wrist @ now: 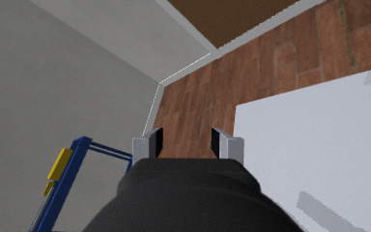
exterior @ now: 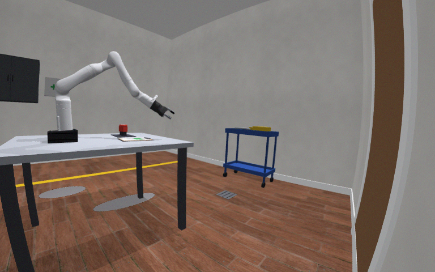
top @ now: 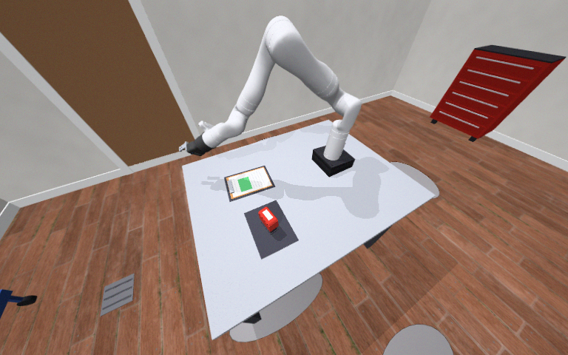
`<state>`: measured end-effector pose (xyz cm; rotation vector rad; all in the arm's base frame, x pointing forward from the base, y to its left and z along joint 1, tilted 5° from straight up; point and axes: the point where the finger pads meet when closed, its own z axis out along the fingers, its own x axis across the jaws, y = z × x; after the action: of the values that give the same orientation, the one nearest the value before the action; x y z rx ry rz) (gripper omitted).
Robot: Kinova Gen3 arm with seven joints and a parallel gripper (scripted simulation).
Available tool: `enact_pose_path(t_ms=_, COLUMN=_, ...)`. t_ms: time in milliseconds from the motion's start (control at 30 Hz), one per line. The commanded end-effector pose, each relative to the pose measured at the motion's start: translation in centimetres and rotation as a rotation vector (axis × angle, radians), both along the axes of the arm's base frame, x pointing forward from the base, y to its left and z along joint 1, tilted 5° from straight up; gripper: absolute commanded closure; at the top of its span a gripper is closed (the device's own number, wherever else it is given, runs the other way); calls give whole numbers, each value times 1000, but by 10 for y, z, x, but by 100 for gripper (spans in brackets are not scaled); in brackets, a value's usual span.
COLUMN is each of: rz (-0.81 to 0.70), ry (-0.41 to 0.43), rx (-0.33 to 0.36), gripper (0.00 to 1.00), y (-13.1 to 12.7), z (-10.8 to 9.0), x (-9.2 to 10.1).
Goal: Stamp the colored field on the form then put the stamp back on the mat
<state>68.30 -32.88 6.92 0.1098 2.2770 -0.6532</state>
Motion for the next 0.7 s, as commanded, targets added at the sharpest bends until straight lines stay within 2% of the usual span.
enact_pose_path(t_ms=0, rz=7, ry=1, rx=1, gripper=0, y=7, z=2, x=4)
enact_pose_path(t_ms=667, rz=2, ry=39, rx=24, gripper=0, y=22, z=-4, x=3)
